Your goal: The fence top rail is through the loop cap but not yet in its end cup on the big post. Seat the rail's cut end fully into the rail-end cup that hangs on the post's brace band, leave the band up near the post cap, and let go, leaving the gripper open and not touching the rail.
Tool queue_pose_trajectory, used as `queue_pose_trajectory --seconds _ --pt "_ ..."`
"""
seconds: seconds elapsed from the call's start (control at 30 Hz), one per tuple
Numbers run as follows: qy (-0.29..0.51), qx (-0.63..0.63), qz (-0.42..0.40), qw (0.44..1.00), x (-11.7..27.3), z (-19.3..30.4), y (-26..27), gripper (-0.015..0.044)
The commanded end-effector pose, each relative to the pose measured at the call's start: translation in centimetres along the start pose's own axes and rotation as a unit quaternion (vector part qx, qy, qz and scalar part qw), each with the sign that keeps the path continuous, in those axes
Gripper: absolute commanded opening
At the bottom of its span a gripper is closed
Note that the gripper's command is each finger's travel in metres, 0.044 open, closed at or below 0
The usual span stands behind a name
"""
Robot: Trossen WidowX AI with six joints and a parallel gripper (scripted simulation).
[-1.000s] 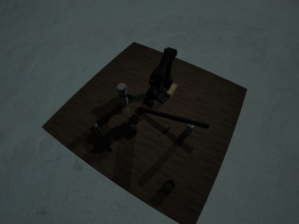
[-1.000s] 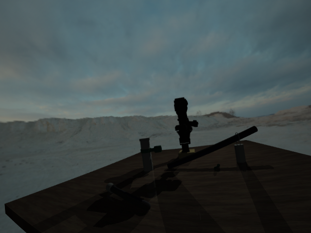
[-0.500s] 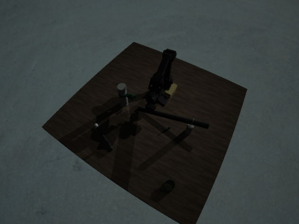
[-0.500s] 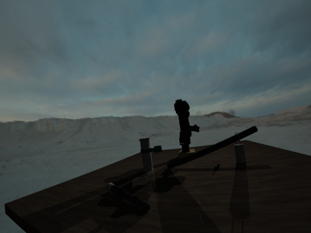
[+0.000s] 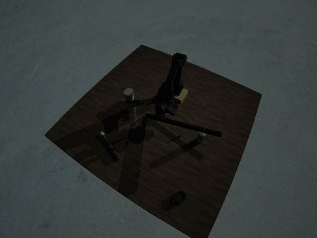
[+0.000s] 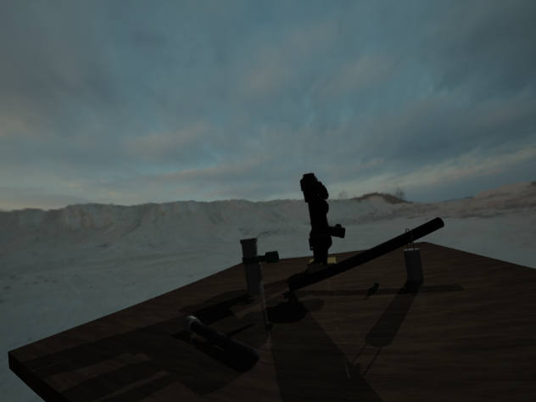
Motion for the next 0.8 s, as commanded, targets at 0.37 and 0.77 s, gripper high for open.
queue_pose_trajectory --seconds 0.37,0.77 --pt "0.002 0.002 -0.001 1.0 -2.3 0.0 -0.1 0.044" --pt "0.002 0.002 -0.001 1.0 -4.3 0.0 -0.1 0.044"
Point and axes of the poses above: the point midway between the two fingers, 35 mm back from their tips, its own x axis back along the fingers, its own y axis across the jaws, z = x × y, the point moved 9 cm from there along x, back along the fingers, and after that the axes turned 8 degrees about -x, right-handed, at the moved point
